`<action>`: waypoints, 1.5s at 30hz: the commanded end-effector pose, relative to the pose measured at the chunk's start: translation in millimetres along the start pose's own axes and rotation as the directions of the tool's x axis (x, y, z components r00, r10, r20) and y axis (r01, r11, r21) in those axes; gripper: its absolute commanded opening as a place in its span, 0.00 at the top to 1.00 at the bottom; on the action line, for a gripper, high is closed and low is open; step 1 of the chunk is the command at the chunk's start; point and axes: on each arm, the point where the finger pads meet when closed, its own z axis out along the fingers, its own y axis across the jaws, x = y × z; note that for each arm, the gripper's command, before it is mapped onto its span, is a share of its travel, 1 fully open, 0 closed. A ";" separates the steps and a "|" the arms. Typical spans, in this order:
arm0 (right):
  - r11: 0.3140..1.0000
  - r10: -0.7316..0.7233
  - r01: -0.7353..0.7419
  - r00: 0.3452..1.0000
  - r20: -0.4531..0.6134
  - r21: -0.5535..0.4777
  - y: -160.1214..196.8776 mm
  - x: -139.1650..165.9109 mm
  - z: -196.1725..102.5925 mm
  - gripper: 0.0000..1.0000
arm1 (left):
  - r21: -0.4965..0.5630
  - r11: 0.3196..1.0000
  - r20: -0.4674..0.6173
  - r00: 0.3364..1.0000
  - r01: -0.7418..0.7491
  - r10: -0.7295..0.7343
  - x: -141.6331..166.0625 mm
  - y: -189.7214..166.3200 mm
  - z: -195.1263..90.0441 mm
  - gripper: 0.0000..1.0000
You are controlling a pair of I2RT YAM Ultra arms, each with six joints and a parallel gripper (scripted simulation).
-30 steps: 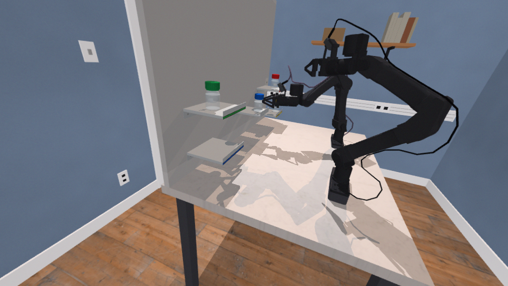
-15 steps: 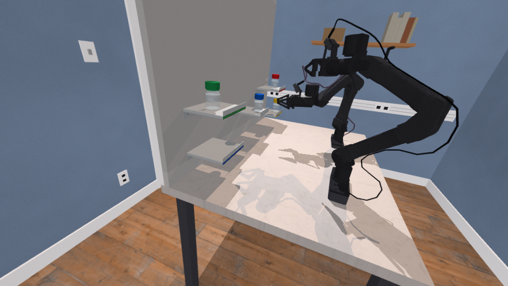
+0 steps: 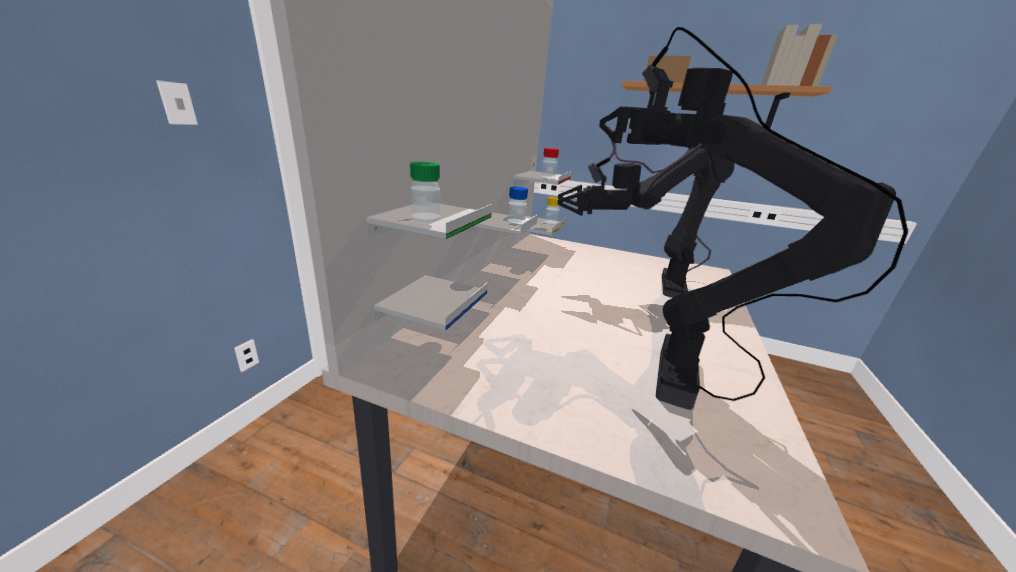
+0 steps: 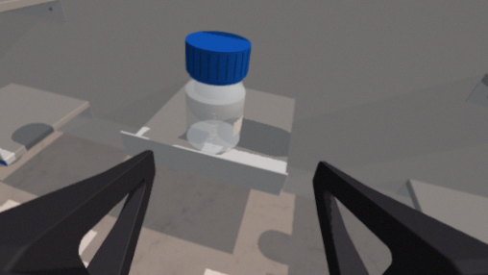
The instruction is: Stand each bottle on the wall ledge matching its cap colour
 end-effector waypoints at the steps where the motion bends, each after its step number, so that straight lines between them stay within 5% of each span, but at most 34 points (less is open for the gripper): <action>1: 1.000 -0.018 0.017 0.999 -0.027 -0.003 -27.4 -17.9 -10.7 0.12 | -0.104 0.995 0.105 0.994 -0.010 0.021 -7.0 12.1 37.8 0.00; 9: 0.996 0.007 -0.010 0.999 0.034 0.088 -129.1 -90.4 -47.7 0.12 | -0.257 0.966 0.153 0.988 0.019 0.022 56.6 12.4 111.2 0.00; 20: 0.984 0.008 -0.022 0.997 0.080 0.178 -190.9 -131.8 -67.0 0.12 | -0.297 0.955 0.109 0.994 0.007 0.027 111.1 2.3 132.9 0.00; 44: 0.977 0.012 -0.032 0.995 0.099 0.209 -201.8 -137.8 -69.8 0.12 | -0.289 0.957 0.103 0.994 0.009 0.022 110.6 1.9 133.4 0.00; 45: 0.981 0.001 -0.017 0.997 0.083 0.192 -198.6 -137.0 -69.1 0.12 | -0.288 0.958 0.119 0.993 0.013 0.022 106.6 1.8 133.0 0.11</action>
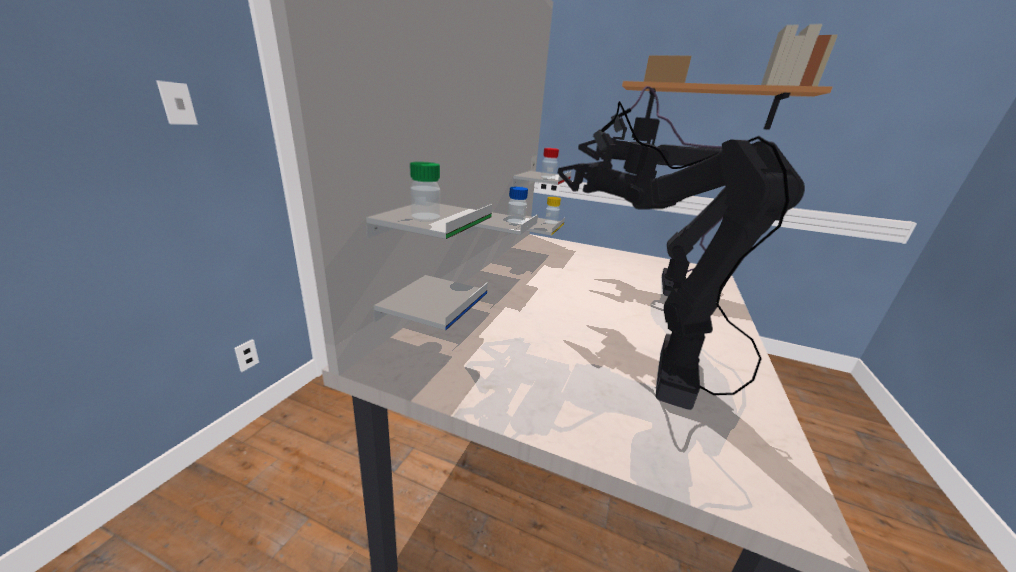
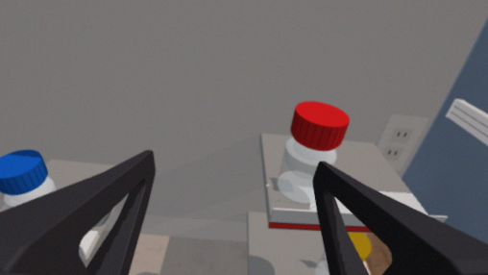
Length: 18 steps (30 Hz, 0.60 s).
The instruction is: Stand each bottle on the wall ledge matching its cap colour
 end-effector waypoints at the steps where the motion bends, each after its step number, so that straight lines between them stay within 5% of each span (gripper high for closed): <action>1: 0.999 -0.027 0.025 0.999 -0.035 -0.038 4.7 2.1 -0.6 0.12 | -0.006 1.000 0.050 0.998 0.025 -0.025 -16.5 1.5 -1.2 0.19; 4: 0.997 -0.042 0.038 0.997 -0.059 -0.060 8.0 8.6 0.7 0.12 | -0.005 1.000 0.053 0.998 0.028 -0.027 -16.1 1.1 -0.1 0.19; 10: 0.949 -0.195 0.128 0.957 -0.215 -0.288 29.5 41.5 -0.4 0.12 | -0.017 0.999 0.040 0.999 0.033 -0.032 12.3 4.0 22.2 0.19; 18: 0.850 -0.297 0.113 0.910 -0.291 -0.514 44.4 58.9 -12.5 0.12 | -0.040 0.999 0.021 0.999 0.026 -0.026 40.9 7.1 47.8 0.19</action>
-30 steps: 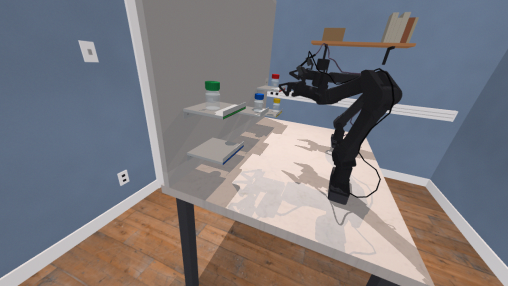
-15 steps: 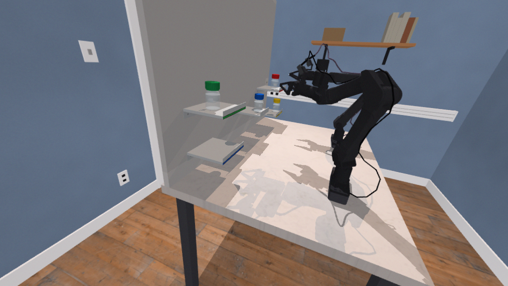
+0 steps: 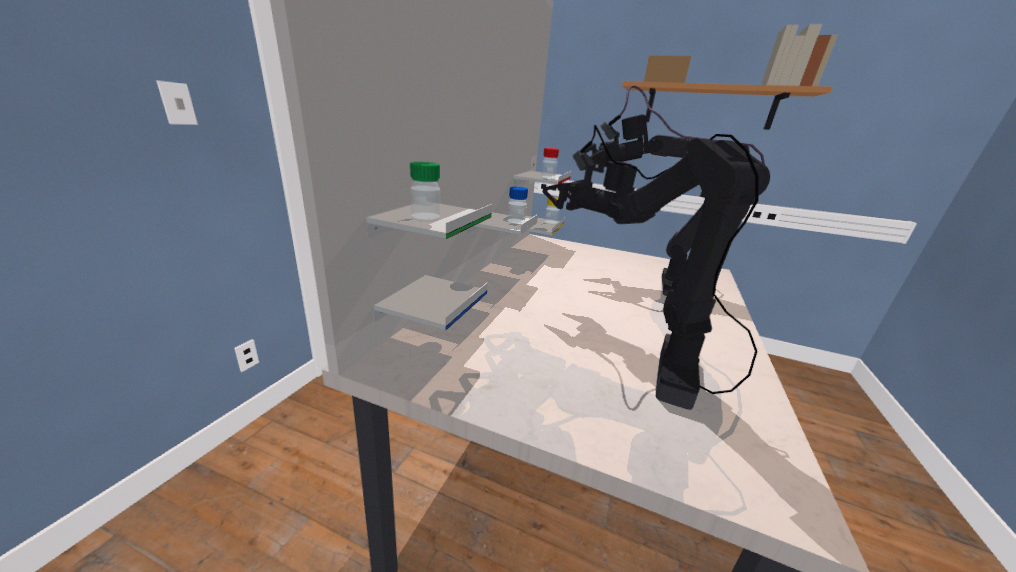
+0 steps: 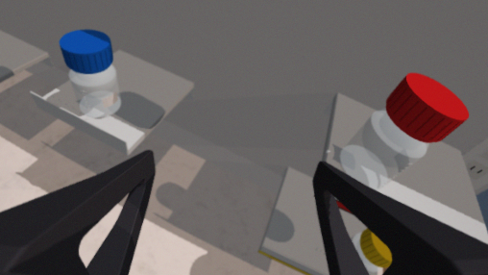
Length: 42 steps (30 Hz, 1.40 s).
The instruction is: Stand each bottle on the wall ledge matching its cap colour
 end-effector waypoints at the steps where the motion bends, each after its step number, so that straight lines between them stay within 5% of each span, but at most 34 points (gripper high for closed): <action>1: 0.974 -0.067 0.043 0.992 -0.104 -0.221 24.7 12.6 -3.5 0.12 | 0.000 0.999 0.066 0.997 0.042 -0.042 -16.0 1.3 11.6 0.19; 18: 0.768 0.016 -0.038 0.999 -0.040 -0.639 55.7 -11.2 -50.2 0.12 | -0.041 0.999 0.006 1.000 0.021 -0.021 47.5 4.8 60.6 0.19; 42: 0.775 0.026 -0.031 1.000 -0.017 -0.631 42.7 -20.1 -49.6 0.12 | -0.044 0.999 -0.029 1.000 0.004 -0.005 53.0 5.7 73.8 0.19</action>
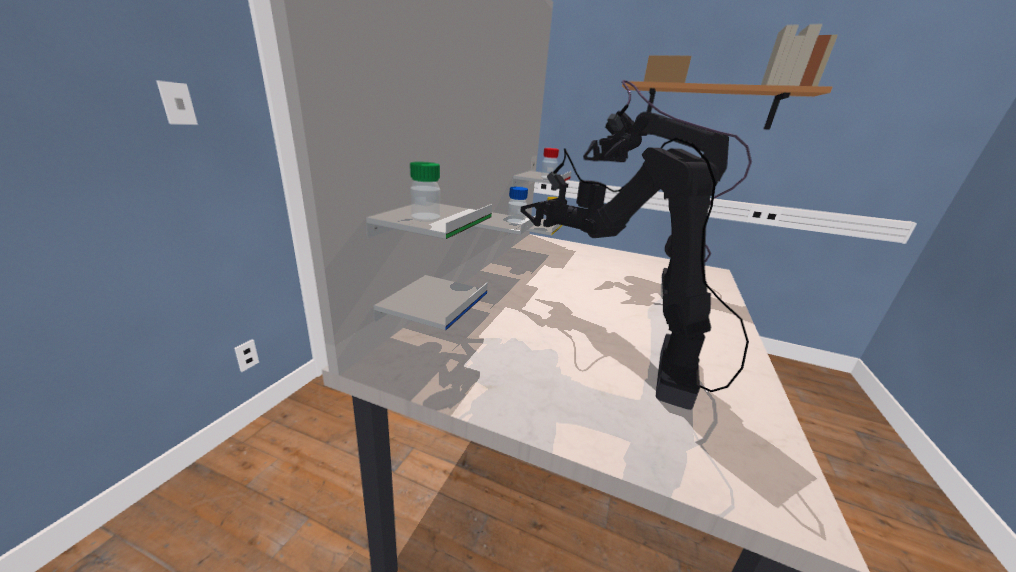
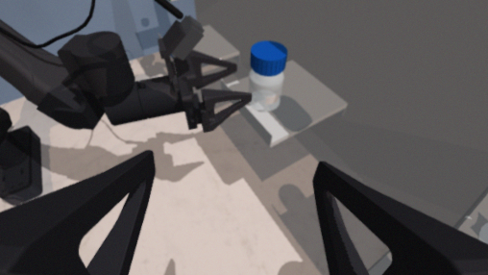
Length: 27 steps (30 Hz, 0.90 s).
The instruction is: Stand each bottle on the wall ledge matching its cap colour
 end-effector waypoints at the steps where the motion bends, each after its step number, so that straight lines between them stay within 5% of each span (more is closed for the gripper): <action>1: 1.000 0.003 -0.002 1.000 0.012 -0.019 3.1 -5.4 -3.1 0.12 | 0.002 1.000 0.020 1.000 0.017 -0.017 -15.5 1.1 10.1 0.19; 27: 1.000 0.003 -0.002 1.000 0.012 -0.019 3.1 -5.4 -3.1 0.12 | 0.002 1.000 0.022 1.000 0.017 -0.017 -17.3 1.6 46.1 0.19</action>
